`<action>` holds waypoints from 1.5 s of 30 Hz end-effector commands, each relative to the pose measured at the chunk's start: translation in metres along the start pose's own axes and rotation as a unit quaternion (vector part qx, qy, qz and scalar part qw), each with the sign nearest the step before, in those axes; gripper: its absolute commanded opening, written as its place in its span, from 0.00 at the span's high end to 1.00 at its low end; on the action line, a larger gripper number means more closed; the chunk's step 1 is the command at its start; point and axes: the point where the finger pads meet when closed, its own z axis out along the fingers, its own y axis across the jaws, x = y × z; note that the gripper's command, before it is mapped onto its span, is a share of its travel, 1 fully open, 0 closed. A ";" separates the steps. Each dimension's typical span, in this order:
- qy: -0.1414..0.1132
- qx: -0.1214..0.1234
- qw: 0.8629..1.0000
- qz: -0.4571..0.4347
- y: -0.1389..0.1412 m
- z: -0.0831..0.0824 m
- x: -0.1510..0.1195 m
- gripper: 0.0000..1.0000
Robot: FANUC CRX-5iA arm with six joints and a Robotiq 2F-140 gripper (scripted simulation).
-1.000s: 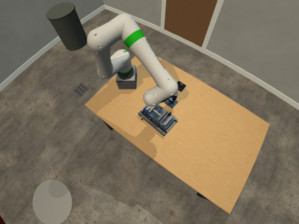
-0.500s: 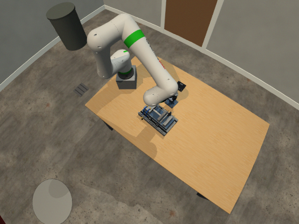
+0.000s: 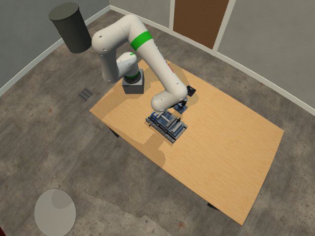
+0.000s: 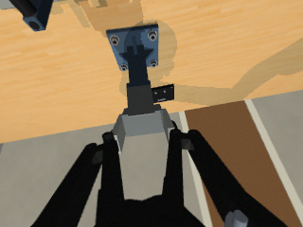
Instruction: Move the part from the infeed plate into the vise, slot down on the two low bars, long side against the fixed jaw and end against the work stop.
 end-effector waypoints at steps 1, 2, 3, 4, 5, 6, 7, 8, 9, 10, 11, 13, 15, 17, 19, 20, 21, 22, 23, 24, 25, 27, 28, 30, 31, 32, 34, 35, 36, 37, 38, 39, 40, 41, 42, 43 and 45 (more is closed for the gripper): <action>0.000 0.000 1.000 0.000 0.000 0.000 0.000 1.00; 0.000 0.000 1.000 0.000 0.000 0.000 0.000 1.00; 0.000 0.000 1.000 0.000 0.000 0.000 0.000 1.00; 0.000 0.000 1.000 0.000 0.000 0.000 0.000 1.00; 0.000 0.000 1.000 0.000 0.000 0.000 0.000 1.00; 0.000 0.000 1.000 0.000 0.000 0.000 0.000 1.00; 0.000 0.000 1.000 0.000 0.000 0.000 0.000 1.00; 0.000 0.000 1.000 0.000 0.000 0.000 0.000 1.00; 0.000 0.000 1.000 0.000 0.000 0.000 0.000 1.00; 0.000 0.000 1.000 0.000 0.000 0.000 0.000 1.00; 0.000 0.000 1.000 0.000 0.000 0.000 0.000 1.00; 0.000 0.000 1.000 0.000 0.000 0.000 0.000 1.00; 0.000 0.000 1.000 0.000 0.000 -0.001 -0.001 1.00; 0.000 0.000 1.000 0.000 0.000 -0.001 -0.001 1.00; 0.000 0.000 1.000 0.000 0.000 -0.001 -0.001 1.00; 0.000 0.000 1.000 0.000 0.000 -0.001 -0.001 1.00; 0.000 0.000 1.000 0.000 0.000 -0.001 -0.001 1.00; 0.000 0.000 1.000 0.000 0.000 -0.001 -0.001 1.00; 0.000 0.000 1.000 0.000 0.000 -0.001 -0.002 1.00; 0.000 0.000 1.000 0.000 0.000 -0.002 -0.002 1.00; 0.000 0.000 1.000 0.000 0.000 -0.002 -0.002 1.00; 0.000 0.000 1.000 0.000 0.000 -0.002 -0.003 1.00; 0.000 0.000 1.000 0.000 0.000 -0.003 -0.003 1.00; 0.000 0.000 1.000 0.000 0.000 -0.003 -0.003 1.00; 0.000 0.000 1.000 0.000 0.000 -0.004 -0.004 1.00; 0.000 0.000 1.000 0.000 0.000 -0.004 -0.004 1.00; 0.000 0.000 1.000 0.000 0.000 -0.004 -0.004 1.00; 0.000 0.000 1.000 0.000 0.000 -0.004 -0.004 1.00; 0.000 0.000 1.000 0.000 0.000 -0.005 -0.005 1.00; 0.000 0.000 1.000 0.000 0.000 -0.005 -0.005 1.00; 0.000 0.000 1.000 0.000 0.000 -0.005 -0.005 1.00; 0.000 0.000 1.000 0.000 0.000 -0.006 -0.006 1.00; 0.000 0.000 1.000 0.000 0.000 -0.006 -0.006 1.00; 0.000 0.000 1.000 0.000 0.000 -0.006 -0.007 1.00; 0.000 0.000 1.000 0.000 0.000 -0.007 -0.007 1.00; 0.000 0.000 1.000 0.000 0.000 -0.007 -0.007 1.00; 0.000 0.000 1.000 0.000 0.000 -0.008 -0.008 1.00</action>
